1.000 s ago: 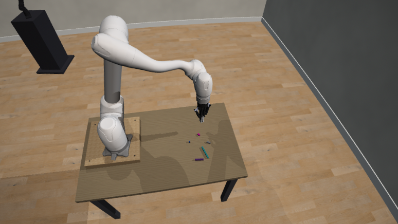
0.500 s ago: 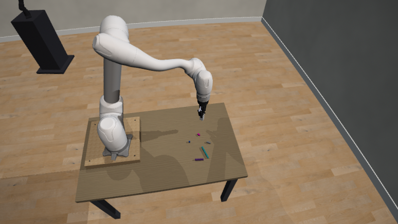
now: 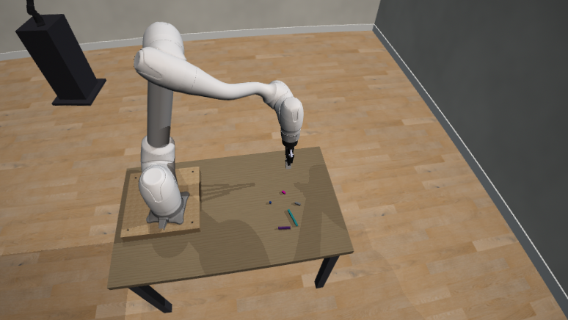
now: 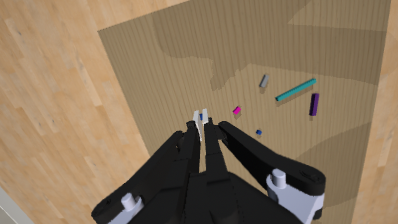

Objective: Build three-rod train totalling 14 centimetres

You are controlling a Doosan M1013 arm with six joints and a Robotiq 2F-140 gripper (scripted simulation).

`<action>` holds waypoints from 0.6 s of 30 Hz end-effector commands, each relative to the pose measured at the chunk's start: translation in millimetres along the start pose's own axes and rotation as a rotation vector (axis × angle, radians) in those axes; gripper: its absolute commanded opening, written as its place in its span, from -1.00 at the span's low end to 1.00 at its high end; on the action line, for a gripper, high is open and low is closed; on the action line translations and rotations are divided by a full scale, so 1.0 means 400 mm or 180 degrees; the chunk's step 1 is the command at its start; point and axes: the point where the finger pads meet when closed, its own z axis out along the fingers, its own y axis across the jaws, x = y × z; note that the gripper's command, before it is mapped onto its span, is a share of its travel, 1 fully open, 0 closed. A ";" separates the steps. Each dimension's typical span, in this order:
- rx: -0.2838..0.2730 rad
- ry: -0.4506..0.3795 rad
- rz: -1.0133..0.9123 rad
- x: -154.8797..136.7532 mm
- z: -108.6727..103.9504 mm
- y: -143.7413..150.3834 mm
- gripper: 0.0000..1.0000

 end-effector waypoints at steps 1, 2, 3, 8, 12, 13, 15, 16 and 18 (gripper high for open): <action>0.0014 -0.0023 -0.0532 0.005 0.003 -0.011 -0.94; 0.0014 -0.0022 -0.0666 0.005 0.003 -0.015 -0.94; 0.0015 -0.0022 -0.0799 0.006 0.003 -0.018 -0.94; 0.0017 -0.0021 -0.1467 0.009 0.003 -0.035 -0.94; 0.0018 -0.0020 -0.1734 0.010 0.003 -0.042 -0.94; 0.0019 -0.0019 -0.1998 0.011 0.003 -0.049 -0.94; 0.0020 -0.0019 -0.2286 0.013 0.003 -0.057 -0.94; 0.0020 -0.0018 -0.2419 0.013 0.003 -0.060 -0.94; 0.0021 -0.0017 -0.2686 0.014 0.003 -0.067 -0.94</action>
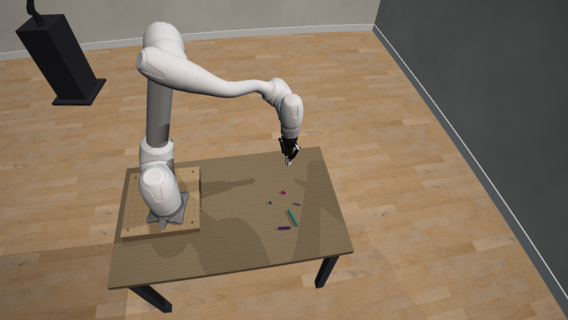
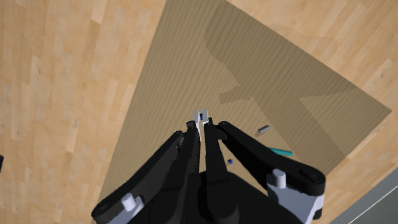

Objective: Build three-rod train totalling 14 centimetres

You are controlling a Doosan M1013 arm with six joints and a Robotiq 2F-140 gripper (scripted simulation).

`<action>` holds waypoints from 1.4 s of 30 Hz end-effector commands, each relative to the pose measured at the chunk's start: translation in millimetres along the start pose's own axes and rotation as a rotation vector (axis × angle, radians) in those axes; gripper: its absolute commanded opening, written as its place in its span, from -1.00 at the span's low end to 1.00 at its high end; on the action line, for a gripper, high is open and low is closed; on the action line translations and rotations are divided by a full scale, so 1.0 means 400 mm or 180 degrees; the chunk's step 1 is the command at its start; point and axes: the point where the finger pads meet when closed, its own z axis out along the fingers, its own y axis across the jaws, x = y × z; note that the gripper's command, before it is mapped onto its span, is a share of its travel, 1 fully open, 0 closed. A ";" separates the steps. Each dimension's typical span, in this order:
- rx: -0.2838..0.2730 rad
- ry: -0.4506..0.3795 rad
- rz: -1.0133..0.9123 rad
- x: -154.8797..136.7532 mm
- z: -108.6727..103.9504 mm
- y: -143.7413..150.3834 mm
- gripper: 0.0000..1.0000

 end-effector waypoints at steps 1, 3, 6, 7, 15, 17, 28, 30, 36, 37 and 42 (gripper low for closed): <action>0.0024 -0.0009 -0.0532 0.011 0.003 -0.006 -0.94; 0.0025 -0.0008 -0.0799 0.016 0.003 -0.011 -0.94; 0.0025 -0.0007 -0.1200 0.024 0.003 -0.018 -0.94; 0.0025 -0.0006 -0.1333 0.027 0.003 -0.020 -0.94; 0.0026 -0.0003 -0.2228 0.045 0.003 -0.036 -0.94; 0.0026 -0.0002 -0.2480 0.050 0.003 -0.040 -0.94; 0.0027 0.0001 -0.3146 0.063 0.003 -0.053 -0.94; 0.0027 0.0001 -0.3205 0.064 0.003 -0.054 -0.94; 0.0027 0.0002 -0.3263 0.065 0.003 -0.055 -0.94; 0.0027 0.0002 -0.3263 0.065 0.003 -0.055 -0.94; 0.0027 0.0002 -0.3263 0.065 0.003 -0.055 -0.94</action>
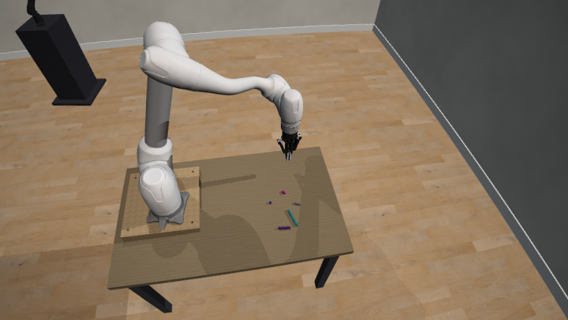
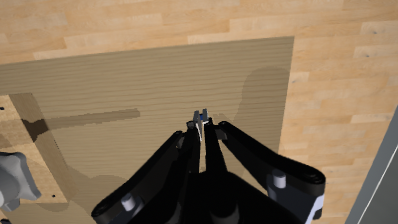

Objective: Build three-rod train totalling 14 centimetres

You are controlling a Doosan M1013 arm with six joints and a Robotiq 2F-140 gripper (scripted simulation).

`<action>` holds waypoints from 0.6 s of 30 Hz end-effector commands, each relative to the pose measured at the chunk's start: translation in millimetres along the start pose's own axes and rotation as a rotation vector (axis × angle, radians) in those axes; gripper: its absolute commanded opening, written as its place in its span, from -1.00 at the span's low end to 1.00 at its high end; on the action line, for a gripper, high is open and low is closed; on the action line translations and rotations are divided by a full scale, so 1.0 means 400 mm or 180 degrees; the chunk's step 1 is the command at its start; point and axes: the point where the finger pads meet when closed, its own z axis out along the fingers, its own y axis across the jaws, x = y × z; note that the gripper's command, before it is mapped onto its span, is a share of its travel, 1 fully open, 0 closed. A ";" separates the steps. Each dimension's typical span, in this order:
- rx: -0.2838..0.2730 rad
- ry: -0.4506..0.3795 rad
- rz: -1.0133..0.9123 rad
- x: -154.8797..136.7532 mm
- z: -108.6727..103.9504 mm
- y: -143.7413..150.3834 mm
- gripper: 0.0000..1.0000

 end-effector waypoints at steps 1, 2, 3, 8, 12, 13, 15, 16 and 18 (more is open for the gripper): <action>0.0019 0.0012 -0.0008 0.006 0.003 0.002 -0.94; 0.0019 0.0012 -0.0008 0.006 0.003 0.002 -0.94; 0.0019 0.0012 -0.0008 0.006 0.003 0.002 -0.94; 0.0019 0.0012 -0.0008 0.006 0.003 0.002 -0.94; 0.0019 0.0012 -0.0008 0.006 0.008 0.002 -0.94; 0.0019 0.0012 -0.0009 0.006 0.012 0.002 -0.94; 0.0019 0.0012 -0.0009 0.006 0.022 0.001 -0.94; 0.0019 0.0012 -0.0009 0.006 0.028 0.001 -0.94; 0.0019 0.0012 -0.0009 0.006 0.044 0.001 -0.94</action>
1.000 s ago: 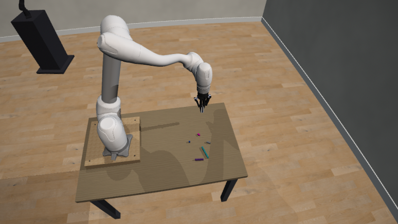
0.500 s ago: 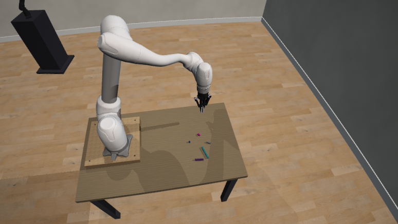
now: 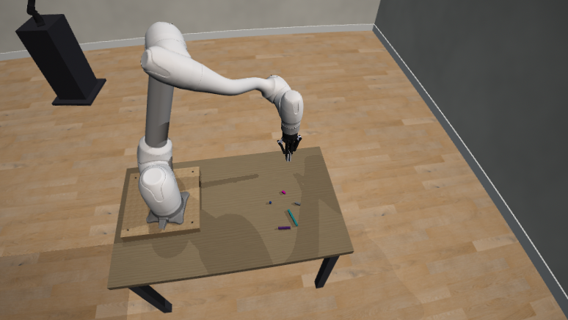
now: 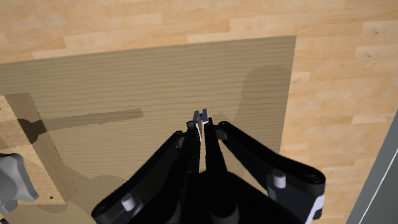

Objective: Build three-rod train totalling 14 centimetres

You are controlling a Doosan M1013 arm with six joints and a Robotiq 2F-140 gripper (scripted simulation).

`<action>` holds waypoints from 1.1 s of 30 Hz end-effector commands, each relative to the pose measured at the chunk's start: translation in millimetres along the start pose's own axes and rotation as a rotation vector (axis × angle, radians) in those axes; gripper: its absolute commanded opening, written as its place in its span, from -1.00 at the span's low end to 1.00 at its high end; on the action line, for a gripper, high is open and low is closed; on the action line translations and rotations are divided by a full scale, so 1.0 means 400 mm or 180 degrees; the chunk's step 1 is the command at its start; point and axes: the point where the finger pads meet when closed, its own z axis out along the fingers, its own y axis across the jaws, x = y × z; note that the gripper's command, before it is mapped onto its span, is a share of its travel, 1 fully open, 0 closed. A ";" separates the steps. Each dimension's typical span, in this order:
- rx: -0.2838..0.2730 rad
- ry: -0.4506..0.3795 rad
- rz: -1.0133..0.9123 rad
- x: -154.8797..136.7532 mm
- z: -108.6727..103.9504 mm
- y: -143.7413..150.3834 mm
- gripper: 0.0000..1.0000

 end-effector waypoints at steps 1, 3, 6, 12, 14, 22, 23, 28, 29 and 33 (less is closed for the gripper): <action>0.0012 0.0013 -0.0005 0.006 0.028 -0.002 -0.94; 0.0012 0.0013 -0.0005 0.006 0.037 -0.002 -0.94; 0.0012 0.0013 -0.0005 0.006 0.068 -0.002 -0.94; 0.0012 0.0013 -0.0005 0.006 0.135 -0.002 -0.94; 0.0012 0.0013 -0.0005 0.006 0.155 -0.002 -0.94; 0.0012 0.0013 -0.0005 0.006 0.196 -0.002 -0.94; 0.0012 0.0013 -0.0005 0.006 0.200 -0.002 -0.94; 0.0012 0.0013 -0.0005 0.006 0.207 -0.002 -0.94; 0.0012 0.0013 -0.0005 0.006 0.207 -0.002 -0.94; 0.0012 0.0013 -0.0005 0.006 0.207 -0.002 -0.94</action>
